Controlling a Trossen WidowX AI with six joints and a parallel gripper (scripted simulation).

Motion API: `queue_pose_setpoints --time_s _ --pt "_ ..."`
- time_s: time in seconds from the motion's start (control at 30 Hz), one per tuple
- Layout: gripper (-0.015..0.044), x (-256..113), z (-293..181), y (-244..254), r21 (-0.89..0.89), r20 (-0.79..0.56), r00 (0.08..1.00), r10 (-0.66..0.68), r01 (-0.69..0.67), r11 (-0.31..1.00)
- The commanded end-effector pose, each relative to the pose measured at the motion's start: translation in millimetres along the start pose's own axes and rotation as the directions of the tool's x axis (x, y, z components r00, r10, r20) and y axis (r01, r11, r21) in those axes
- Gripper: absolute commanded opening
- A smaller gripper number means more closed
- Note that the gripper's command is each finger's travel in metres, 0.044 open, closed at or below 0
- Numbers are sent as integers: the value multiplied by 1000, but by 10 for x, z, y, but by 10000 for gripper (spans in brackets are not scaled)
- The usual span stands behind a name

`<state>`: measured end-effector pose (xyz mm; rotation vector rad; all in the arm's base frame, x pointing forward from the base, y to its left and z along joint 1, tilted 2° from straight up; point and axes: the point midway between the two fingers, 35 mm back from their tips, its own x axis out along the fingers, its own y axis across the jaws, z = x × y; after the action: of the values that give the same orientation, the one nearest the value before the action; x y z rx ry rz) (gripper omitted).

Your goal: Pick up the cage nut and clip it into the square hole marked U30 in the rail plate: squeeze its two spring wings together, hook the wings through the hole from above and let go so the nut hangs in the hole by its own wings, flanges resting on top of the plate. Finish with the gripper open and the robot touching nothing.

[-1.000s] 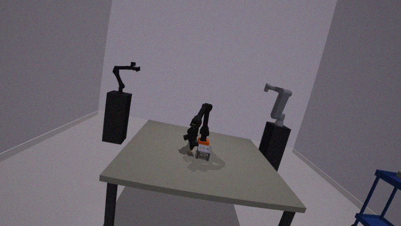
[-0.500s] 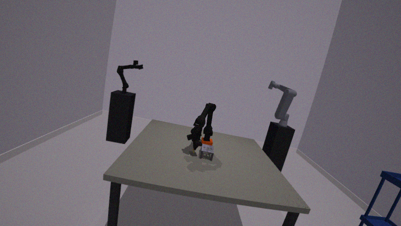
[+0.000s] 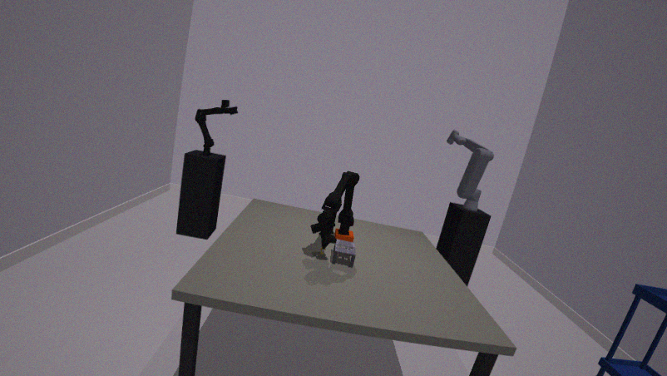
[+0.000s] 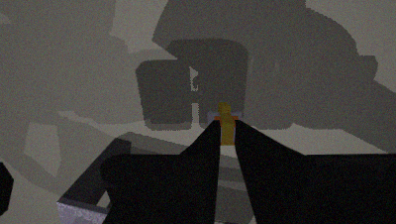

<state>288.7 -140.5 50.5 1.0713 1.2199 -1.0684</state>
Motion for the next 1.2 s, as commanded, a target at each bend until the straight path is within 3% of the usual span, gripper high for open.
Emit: queue_pose_setpoints --time_s 0.0,0.83,1.17 --pt "23 0 0 0 0 0 1000 0 0 1000" --pt "23 7 -6 4 -1 -3 1000 3 -3 1000" --pt "23 -496 14 15 -1 -2 1000 2 -2 1000"
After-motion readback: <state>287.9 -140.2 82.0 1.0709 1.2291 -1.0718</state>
